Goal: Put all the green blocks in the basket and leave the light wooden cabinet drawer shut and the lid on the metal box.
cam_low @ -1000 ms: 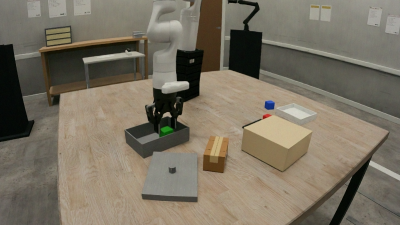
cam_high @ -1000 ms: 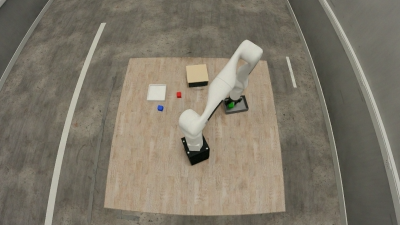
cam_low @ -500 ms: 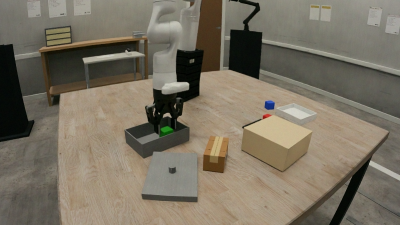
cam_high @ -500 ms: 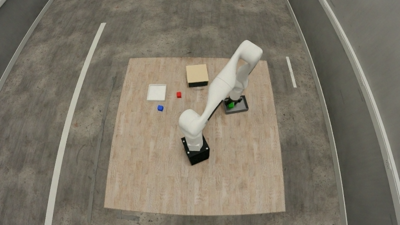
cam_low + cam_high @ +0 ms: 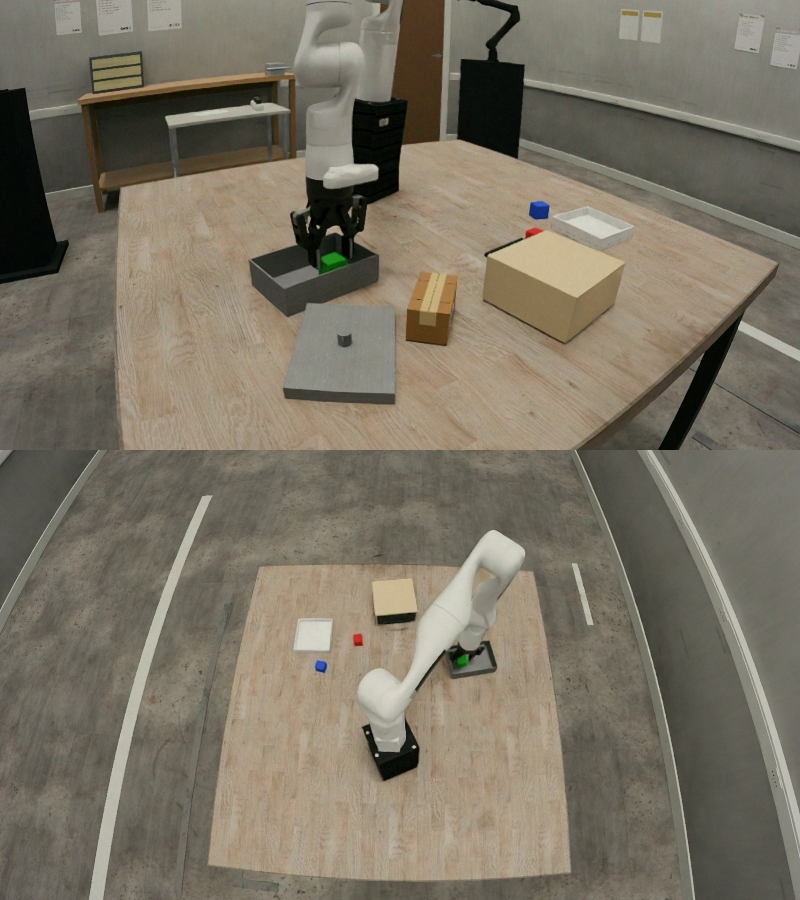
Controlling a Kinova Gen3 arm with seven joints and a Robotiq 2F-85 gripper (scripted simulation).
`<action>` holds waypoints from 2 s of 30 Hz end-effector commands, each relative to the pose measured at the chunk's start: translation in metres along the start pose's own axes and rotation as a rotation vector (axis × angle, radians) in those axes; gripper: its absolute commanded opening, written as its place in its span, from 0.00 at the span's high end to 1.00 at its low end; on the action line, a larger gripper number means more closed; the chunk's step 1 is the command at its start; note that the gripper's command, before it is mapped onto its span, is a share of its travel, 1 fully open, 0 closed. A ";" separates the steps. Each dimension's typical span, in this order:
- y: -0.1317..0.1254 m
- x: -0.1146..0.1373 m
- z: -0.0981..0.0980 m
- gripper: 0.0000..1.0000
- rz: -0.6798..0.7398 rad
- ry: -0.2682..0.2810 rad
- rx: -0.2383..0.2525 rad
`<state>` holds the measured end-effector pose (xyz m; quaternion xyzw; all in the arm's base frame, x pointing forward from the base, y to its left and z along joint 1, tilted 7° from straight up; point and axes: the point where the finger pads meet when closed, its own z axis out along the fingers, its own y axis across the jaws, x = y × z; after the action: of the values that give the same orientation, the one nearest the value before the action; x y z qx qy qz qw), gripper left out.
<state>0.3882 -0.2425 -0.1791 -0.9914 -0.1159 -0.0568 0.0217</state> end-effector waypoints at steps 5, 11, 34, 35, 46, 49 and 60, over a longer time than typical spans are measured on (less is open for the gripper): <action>0.001 0.001 -0.001 0.32 0.000 0.001 -0.001; 0.001 0.001 -0.001 0.32 0.000 0.001 -0.001; 0.001 0.001 -0.001 0.90 0.000 0.001 -0.001; 0.001 0.001 -0.001 0.90 0.000 0.001 -0.001; 0.001 0.001 -0.001 0.90 0.000 0.001 -0.001; 0.001 0.001 -0.001 0.90 0.000 0.001 -0.001; 0.001 0.001 -0.001 0.90 0.000 0.001 -0.001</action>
<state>0.3884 -0.2427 -0.1785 -0.9914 -0.1159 -0.0570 0.0214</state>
